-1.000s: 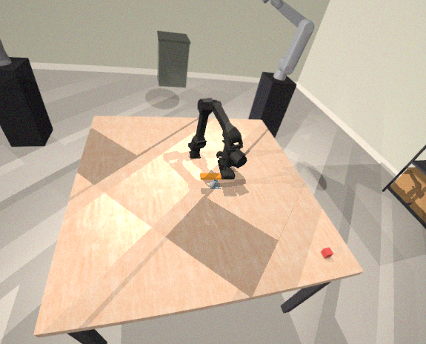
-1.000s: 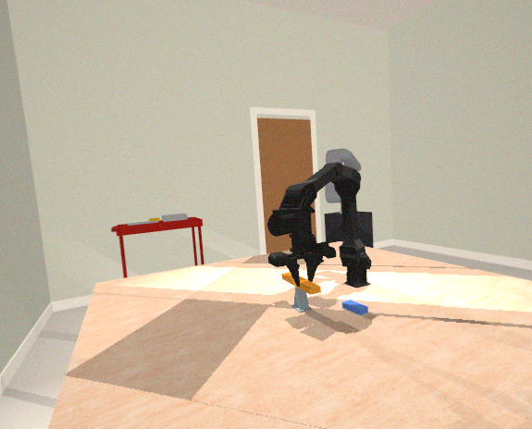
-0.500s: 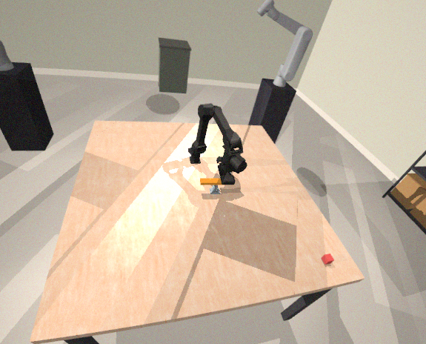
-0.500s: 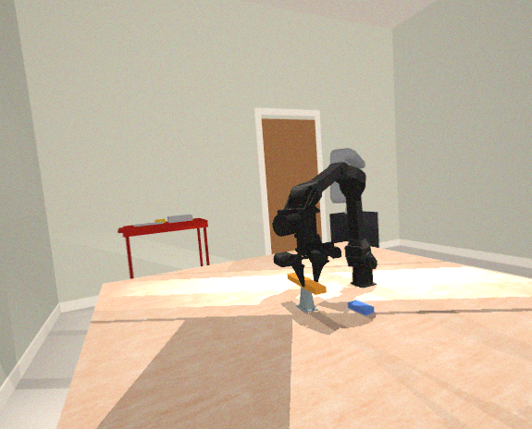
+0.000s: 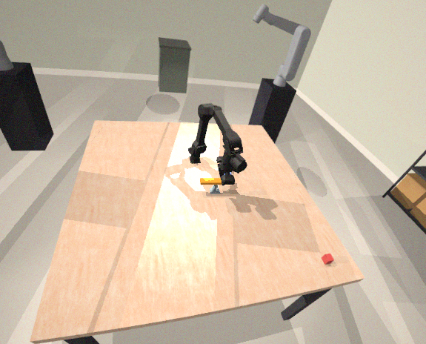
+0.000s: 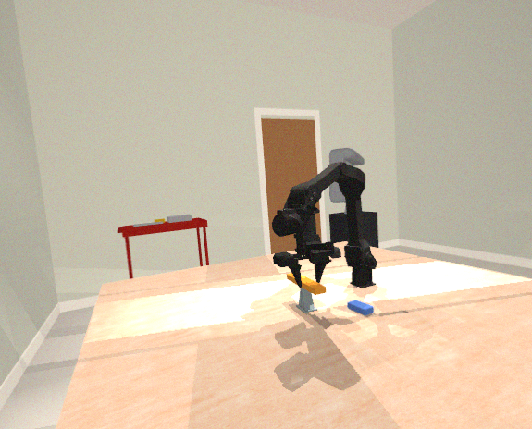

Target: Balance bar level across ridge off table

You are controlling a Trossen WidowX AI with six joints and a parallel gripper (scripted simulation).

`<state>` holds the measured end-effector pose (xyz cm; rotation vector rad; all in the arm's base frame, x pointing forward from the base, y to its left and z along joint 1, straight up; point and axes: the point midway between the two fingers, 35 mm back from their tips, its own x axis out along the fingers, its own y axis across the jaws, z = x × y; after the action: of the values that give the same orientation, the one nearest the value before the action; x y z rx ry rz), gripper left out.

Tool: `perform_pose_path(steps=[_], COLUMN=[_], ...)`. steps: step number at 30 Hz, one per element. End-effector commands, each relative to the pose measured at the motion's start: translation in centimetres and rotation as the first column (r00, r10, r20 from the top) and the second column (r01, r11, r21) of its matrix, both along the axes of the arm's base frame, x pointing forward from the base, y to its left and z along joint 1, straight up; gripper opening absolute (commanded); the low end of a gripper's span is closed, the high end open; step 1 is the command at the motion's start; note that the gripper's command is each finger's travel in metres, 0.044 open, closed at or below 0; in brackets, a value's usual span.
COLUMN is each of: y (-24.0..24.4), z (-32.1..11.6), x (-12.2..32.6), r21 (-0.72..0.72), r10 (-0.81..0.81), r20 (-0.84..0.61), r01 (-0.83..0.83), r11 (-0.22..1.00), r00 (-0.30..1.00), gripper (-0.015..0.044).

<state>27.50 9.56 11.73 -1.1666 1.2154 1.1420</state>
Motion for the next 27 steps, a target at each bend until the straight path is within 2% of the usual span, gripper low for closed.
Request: perform_pose_path(steps=[1,4,8,17,27], y=[0.0,0.0,0.0,-0.1,-0.1], z=[0.0,0.0,0.7,9.8,10.0], x=[0.0,0.0,0.1,-0.2,-0.3], r21=[0.000,0.000,0.000,0.002,0.002], r10=[0.000,0.000,0.000,0.000,0.000], r20=[0.000,0.000,0.001,0.005,0.005], r01=[0.000,0.000,0.000,0.000,0.000], r11=[1.000,1.000,1.000,1.000,1.000], r00=[1.000,1.000,1.000,1.000,1.000], gripper=[0.0369,0.0440,0.0440,0.0440,0.0440])
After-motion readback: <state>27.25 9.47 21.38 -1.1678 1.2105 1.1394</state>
